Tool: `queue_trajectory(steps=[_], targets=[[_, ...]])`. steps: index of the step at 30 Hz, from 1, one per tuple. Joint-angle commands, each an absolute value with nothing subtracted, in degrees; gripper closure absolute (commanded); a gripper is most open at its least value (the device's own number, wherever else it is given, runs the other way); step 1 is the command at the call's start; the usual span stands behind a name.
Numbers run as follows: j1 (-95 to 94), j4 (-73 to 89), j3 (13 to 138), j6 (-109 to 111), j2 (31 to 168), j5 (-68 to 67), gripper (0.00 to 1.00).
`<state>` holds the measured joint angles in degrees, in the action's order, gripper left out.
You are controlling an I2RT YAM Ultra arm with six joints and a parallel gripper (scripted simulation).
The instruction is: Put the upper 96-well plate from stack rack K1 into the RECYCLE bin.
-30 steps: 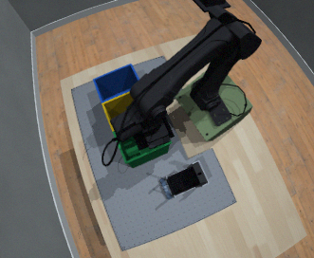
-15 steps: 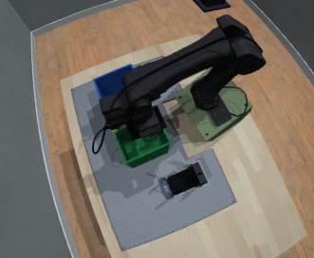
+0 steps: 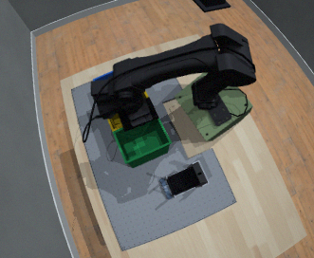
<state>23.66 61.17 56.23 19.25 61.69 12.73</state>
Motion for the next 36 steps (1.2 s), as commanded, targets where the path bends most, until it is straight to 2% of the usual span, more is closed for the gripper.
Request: queue_trajectory(steps=[1,19,36], targets=[[26.7,60.9,59.0,23.2,63.0,15.0,1.00],[38.1,61.3,66.0,34.2,72.7,19.4,1.00],[37.8,61.7,66.4,33.9,71.1,19.6,1.00]])
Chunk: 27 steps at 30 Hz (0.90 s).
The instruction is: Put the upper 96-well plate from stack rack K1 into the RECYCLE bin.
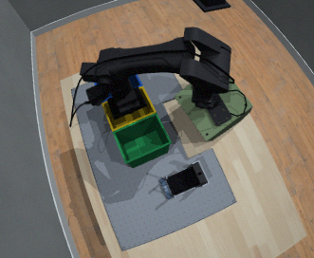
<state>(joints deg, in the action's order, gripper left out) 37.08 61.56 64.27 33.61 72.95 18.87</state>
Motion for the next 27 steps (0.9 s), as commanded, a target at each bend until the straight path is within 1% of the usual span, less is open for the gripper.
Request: queue_trajectory(steps=[1,27], targets=[[37.7,61.7,66.4,33.9,71.1,19.6,1.00],[37.2,61.7,66.5,33.5,71.2,19.5,1.00]])
